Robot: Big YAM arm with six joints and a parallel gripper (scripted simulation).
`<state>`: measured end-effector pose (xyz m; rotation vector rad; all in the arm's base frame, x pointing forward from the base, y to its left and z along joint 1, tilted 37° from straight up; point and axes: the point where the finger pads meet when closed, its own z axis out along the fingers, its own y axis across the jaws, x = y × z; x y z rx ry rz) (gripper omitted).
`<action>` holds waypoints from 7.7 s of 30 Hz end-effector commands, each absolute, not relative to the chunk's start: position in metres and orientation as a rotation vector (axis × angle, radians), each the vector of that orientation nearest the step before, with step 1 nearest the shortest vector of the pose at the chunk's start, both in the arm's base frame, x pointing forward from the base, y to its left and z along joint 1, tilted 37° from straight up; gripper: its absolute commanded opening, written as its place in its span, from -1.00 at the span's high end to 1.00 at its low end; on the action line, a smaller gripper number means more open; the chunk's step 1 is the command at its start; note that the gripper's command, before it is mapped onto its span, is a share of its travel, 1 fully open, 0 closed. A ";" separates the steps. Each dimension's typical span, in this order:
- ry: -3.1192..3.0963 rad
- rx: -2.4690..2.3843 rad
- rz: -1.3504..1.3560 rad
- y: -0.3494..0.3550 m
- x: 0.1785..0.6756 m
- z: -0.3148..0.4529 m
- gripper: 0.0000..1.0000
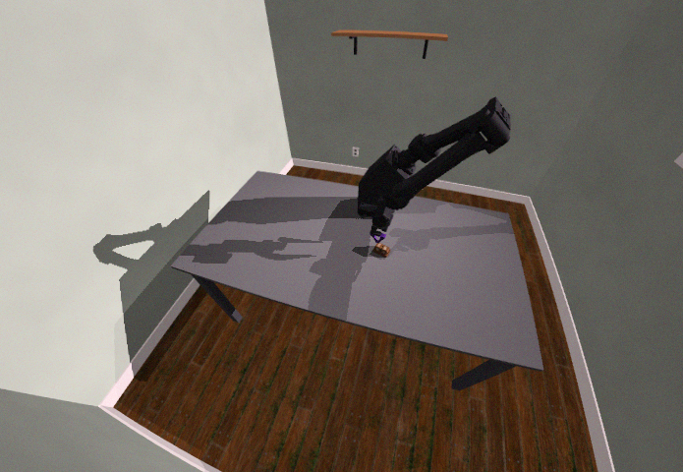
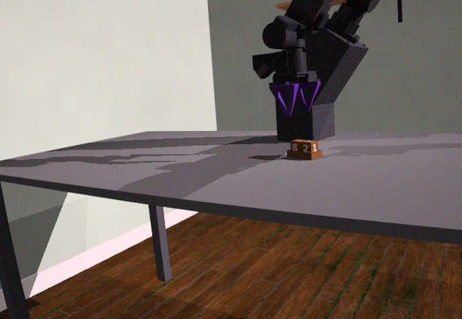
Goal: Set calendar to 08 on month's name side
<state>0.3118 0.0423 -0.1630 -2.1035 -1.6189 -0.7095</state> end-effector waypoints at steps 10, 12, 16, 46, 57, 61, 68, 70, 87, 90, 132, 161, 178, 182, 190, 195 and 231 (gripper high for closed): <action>-1.404 -2.247 -0.684 0.044 0.325 -0.160 0.09; -1.399 -2.245 -0.677 0.044 0.323 -0.160 0.09; -1.398 -2.245 -0.675 0.044 0.323 -0.160 0.09; -1.402 -2.243 -0.675 0.045 0.323 -0.161 0.09; -1.401 -2.241 -0.671 0.049 0.324 -0.169 0.09; -1.397 -2.241 -0.662 0.051 0.322 -0.173 0.09; -1.396 -2.241 -0.662 0.056 0.324 -0.180 0.09; -1.396 -2.241 -0.662 0.058 0.324 -0.183 0.09; -1.397 -2.240 -0.663 0.072 0.328 -0.201 0.09; -1.400 -2.241 -0.671 0.074 0.331 -0.201 0.09; -1.396 -2.242 -0.670 0.077 0.332 -0.205 0.09; -1.394 -2.242 -0.665 0.077 0.333 -0.203 0.09; -1.393 -2.242 -0.662 0.077 0.331 -0.203 0.09; -1.393 -2.242 -0.662 0.077 0.331 -0.203 0.09; -1.393 -2.242 -0.662 0.077 0.331 -0.203 0.09; -1.393 -2.242 -0.662 0.077 0.331 -0.203 0.09; -1.397 -2.240 -0.664 0.078 0.328 -0.203 0.09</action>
